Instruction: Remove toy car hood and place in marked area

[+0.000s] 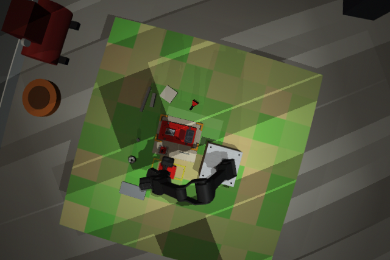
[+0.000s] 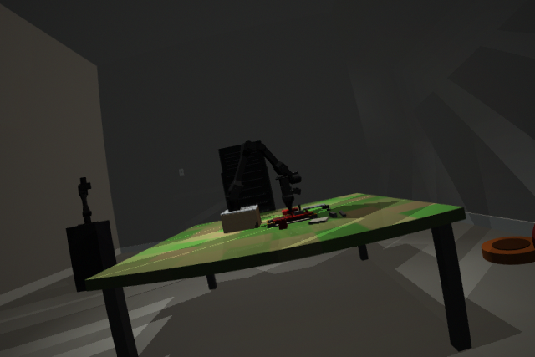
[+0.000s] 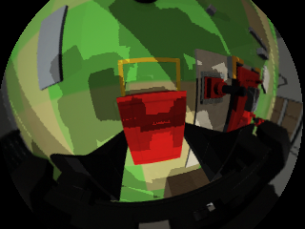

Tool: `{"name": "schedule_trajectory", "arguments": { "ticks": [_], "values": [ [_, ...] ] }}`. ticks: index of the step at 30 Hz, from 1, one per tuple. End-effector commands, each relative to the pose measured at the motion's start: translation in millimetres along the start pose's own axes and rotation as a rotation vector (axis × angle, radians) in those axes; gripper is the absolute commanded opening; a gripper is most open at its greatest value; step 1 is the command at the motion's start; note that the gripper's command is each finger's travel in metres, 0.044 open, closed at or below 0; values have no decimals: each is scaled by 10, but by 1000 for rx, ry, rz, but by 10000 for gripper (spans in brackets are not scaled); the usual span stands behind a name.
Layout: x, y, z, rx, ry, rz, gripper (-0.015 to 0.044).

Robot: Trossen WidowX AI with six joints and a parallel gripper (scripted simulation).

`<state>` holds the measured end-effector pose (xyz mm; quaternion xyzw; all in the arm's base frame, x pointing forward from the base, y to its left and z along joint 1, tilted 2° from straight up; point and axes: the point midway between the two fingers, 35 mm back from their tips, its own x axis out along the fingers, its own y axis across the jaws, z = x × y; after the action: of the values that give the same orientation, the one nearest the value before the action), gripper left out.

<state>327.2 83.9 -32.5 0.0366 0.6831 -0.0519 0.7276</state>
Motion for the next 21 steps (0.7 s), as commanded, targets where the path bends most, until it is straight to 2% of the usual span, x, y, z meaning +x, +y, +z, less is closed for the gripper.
{"name": "schedule_trajectory", "arguments": {
  "ticks": [1,19,21],
  "values": [
    [36,-13,-13,-4,3,-6,0],
    [117,-13,-15,-4,3,-6,0],
    [92,-1,-3,0,0,0,52]
  ]
}}
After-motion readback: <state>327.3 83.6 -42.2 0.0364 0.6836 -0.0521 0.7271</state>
